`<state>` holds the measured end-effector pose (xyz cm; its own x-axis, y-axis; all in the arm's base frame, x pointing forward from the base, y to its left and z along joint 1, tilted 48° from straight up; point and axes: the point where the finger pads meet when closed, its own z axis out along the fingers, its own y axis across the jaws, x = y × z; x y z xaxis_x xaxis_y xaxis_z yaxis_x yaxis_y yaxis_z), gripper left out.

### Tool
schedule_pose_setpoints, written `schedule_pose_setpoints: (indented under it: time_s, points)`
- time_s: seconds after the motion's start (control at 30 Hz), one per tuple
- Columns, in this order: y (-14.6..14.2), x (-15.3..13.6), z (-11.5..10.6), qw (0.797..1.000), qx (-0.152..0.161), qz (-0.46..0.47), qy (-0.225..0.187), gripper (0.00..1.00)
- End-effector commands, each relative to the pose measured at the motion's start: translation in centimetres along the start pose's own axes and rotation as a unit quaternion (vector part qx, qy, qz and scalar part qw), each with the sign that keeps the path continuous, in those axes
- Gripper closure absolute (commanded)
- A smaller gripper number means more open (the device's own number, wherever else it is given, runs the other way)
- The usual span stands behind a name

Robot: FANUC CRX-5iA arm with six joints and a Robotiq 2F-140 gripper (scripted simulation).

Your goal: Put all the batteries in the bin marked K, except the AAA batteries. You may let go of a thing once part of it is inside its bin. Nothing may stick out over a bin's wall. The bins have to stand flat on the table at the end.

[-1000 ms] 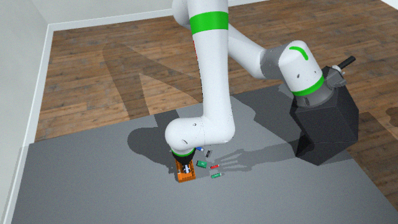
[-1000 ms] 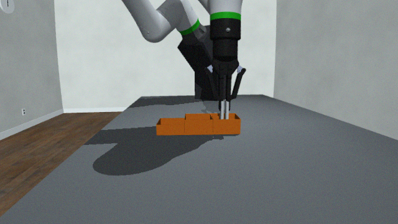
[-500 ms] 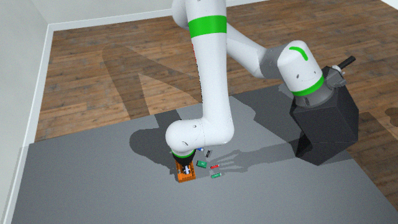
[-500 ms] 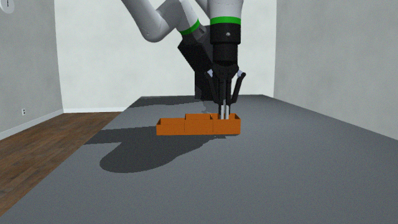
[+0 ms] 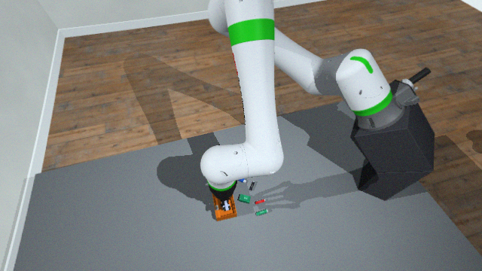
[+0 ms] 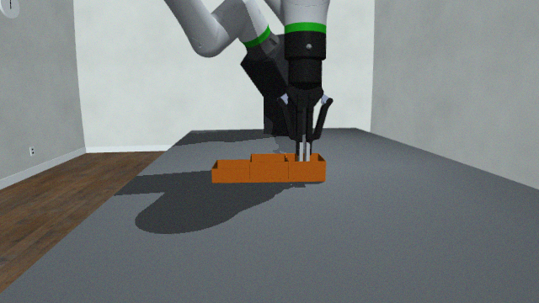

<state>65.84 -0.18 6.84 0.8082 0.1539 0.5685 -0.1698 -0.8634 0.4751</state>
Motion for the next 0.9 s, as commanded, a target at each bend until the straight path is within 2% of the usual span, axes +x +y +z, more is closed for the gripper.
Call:
schedule_pose_setpoints:
  time_s: [0.0, 0.63, 0.87]
  points:
    - [-0.02, 0.01, -0.02, 1.0, 0.0, 0.0, 0.0, 0.95]
    - [-0.02, 0.01, -0.02, 1.0, 0.0, 0.0, 0.0, 0.95]
    - [-0.02, 0.01, -0.82, 1.0, 0.0, 0.0, 0.0, 0.95]
